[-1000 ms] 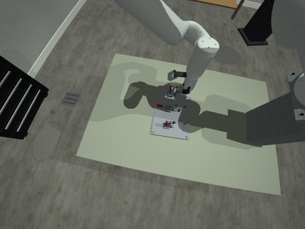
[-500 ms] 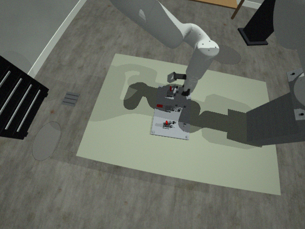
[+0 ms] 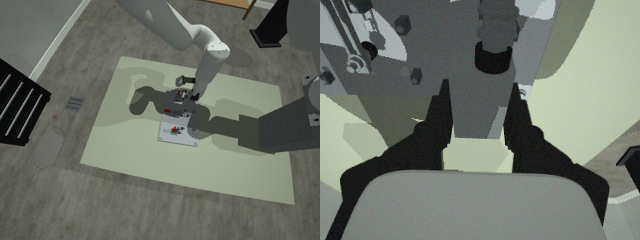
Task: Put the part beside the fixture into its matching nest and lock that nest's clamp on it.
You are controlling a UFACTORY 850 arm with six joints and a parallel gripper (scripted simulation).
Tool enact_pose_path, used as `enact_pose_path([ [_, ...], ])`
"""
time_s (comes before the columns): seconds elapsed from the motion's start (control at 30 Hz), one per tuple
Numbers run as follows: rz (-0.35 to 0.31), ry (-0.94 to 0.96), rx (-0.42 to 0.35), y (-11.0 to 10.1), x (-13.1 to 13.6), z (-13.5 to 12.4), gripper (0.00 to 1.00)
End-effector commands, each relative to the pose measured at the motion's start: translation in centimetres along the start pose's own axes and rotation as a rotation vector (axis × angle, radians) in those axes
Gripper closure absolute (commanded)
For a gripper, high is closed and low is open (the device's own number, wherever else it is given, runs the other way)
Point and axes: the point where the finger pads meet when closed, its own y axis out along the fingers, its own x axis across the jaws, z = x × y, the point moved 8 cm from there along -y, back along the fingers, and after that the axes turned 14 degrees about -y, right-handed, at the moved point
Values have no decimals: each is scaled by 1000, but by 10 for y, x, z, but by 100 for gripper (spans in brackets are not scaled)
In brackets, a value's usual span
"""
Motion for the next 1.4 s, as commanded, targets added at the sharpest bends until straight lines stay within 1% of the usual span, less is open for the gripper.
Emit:
enact_pose_path([
  [0.0,0,0,0,0,0,0,100],
  [0.7,0,0,0,3,0,0,100],
  [1.37,0,0,0,27,1,2,100],
])
